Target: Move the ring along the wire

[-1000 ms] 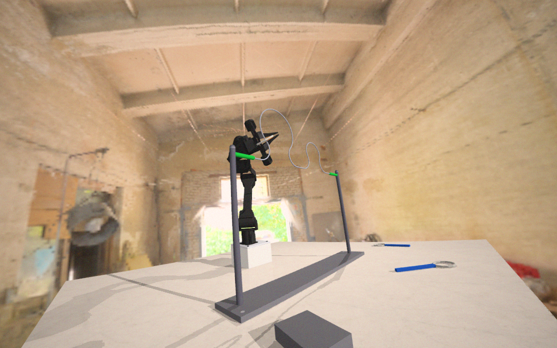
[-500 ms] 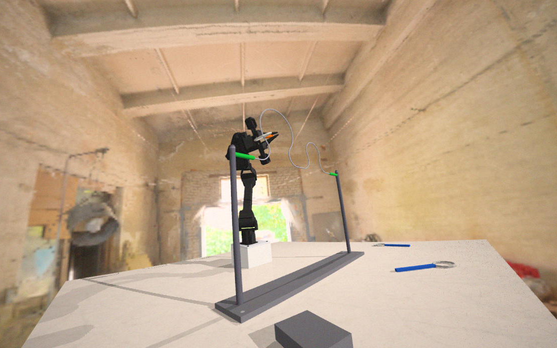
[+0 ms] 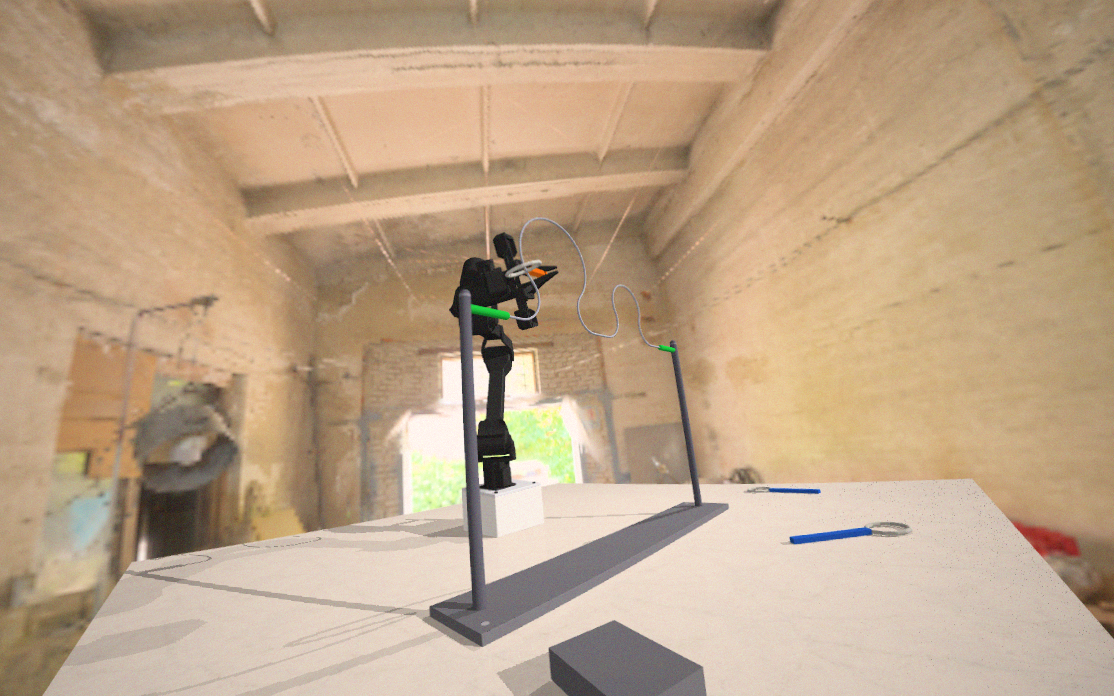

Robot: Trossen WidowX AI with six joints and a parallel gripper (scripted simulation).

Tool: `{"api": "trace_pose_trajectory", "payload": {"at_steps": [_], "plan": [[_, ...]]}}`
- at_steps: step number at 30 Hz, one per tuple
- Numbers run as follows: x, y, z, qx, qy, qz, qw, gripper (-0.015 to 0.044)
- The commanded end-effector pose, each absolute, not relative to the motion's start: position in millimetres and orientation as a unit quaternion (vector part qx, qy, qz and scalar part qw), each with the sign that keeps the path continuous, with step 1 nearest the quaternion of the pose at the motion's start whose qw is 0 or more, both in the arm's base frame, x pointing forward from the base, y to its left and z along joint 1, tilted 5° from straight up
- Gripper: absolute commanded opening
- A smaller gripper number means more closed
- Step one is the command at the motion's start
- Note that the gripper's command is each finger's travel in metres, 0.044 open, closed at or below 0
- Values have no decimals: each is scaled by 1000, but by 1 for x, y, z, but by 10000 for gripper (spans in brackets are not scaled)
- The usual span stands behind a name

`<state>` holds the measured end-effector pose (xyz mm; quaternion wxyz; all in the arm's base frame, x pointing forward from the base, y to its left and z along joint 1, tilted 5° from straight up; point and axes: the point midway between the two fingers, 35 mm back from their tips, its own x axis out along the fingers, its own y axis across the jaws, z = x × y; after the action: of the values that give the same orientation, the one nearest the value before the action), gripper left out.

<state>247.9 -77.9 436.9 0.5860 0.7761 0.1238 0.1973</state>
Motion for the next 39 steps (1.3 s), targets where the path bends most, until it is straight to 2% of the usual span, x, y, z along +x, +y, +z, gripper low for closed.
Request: {"api": "trace_pose_trajectory", "payload": {"at_steps": [1, 39], "plan": [[246, -75, 441, 764, 127, 198, 601, -150], [247, -74, 437, 710, 154, 166, 667, -150]]}}
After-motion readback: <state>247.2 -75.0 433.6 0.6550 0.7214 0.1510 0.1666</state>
